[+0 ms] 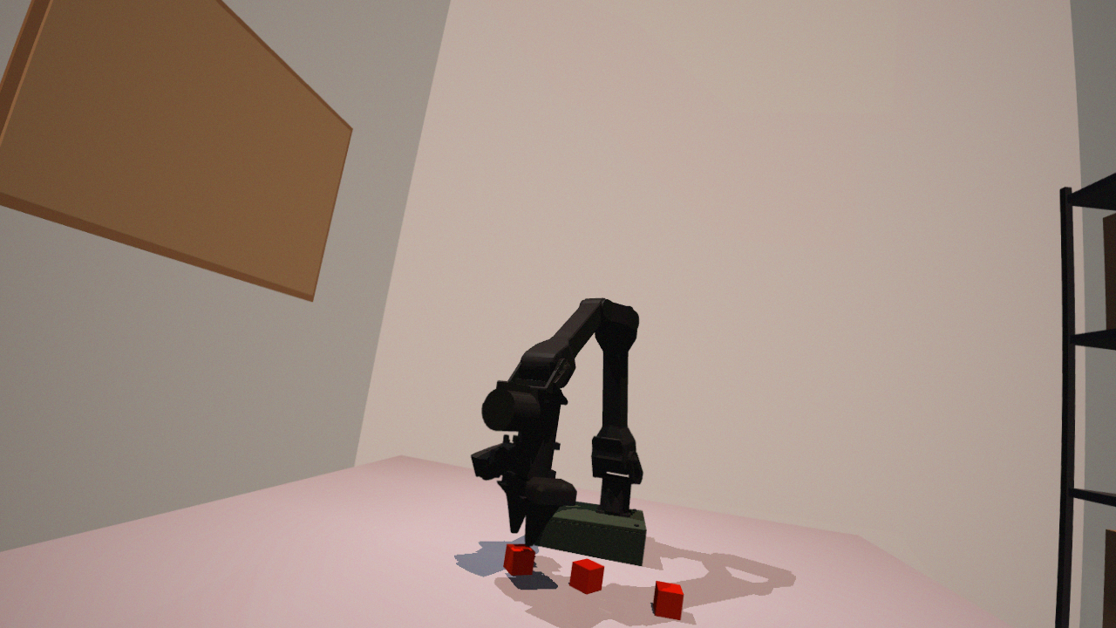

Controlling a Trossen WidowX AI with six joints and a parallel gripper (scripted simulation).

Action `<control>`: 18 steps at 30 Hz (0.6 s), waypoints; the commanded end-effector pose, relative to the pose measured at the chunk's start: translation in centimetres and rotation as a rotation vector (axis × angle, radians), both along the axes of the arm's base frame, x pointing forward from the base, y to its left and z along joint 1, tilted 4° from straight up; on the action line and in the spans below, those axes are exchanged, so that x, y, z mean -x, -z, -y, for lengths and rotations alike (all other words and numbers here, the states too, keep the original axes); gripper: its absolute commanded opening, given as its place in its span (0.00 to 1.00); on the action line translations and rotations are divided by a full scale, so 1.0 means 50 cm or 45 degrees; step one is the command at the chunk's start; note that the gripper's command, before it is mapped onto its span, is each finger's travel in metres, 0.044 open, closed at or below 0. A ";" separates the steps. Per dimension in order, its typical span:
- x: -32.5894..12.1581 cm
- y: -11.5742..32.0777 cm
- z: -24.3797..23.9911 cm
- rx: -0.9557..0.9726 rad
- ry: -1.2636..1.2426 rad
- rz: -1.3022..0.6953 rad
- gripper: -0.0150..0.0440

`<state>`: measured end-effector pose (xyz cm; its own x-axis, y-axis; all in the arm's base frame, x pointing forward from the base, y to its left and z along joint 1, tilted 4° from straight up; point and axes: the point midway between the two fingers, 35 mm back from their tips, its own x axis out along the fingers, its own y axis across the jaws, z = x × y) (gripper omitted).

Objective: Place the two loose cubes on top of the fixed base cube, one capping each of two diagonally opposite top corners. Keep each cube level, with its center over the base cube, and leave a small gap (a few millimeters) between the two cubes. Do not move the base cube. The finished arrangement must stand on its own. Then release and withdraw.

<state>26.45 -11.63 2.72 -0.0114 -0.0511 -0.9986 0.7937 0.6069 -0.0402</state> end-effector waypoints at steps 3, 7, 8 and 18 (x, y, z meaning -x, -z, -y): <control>0.007 0.026 0.000 0.001 -0.004 -0.017 0.70; 0.008 0.039 0.001 0.001 -0.004 -0.017 0.70; 0.008 0.043 0.001 0.001 -0.004 -0.017 0.70; 0.009 0.060 0.002 0.001 -0.004 -0.017 0.57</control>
<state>26.27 -11.72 0.07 -0.0167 -0.0492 -0.9987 0.7936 0.6070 -0.0431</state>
